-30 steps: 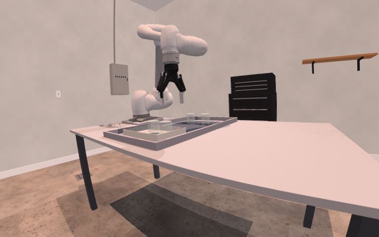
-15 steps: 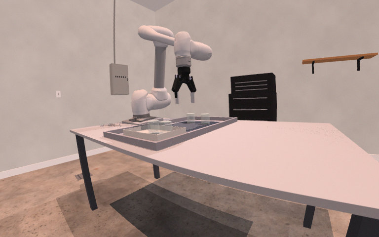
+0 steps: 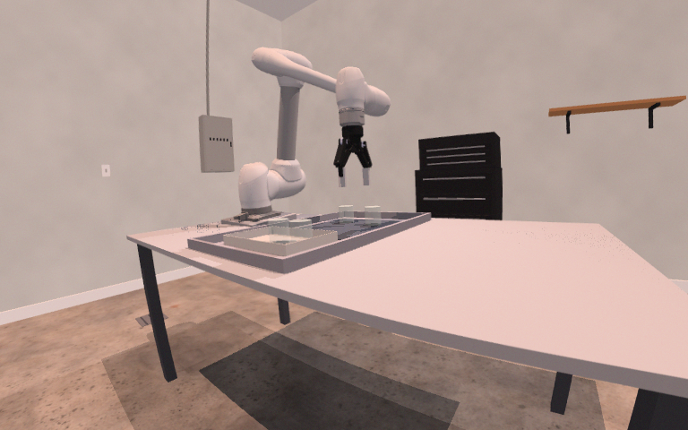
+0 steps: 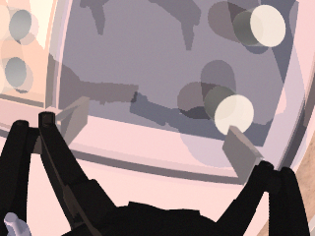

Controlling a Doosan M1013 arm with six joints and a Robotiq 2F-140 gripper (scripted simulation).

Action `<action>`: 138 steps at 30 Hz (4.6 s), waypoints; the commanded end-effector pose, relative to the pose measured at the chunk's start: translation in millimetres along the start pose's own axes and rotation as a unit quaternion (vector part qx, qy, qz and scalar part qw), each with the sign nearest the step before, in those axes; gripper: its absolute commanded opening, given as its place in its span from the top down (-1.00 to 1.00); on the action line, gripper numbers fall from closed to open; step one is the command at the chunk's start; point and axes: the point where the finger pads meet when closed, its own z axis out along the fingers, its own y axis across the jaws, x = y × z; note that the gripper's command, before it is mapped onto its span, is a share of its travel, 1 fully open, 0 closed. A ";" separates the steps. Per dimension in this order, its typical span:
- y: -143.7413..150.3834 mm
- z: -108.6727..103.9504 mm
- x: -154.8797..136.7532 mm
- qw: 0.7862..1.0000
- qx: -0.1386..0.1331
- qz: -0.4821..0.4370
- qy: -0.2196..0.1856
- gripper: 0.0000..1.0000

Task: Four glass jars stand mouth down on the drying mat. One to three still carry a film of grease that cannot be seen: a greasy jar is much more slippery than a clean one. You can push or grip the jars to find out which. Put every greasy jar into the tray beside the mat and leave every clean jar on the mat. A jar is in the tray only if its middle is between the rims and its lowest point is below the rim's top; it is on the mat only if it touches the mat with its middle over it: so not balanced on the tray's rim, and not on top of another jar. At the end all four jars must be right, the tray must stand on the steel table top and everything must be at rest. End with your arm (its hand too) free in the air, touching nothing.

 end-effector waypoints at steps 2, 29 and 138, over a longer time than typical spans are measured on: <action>38.1 1.9 1.6 1.000 0.002 0.000 -0.002 -1.00; 112.0 70.0 3.1 1.000 0.002 0.000 -0.002 -1.00; 111.7 120.0 2.9 1.000 0.002 0.000 -0.002 -0.01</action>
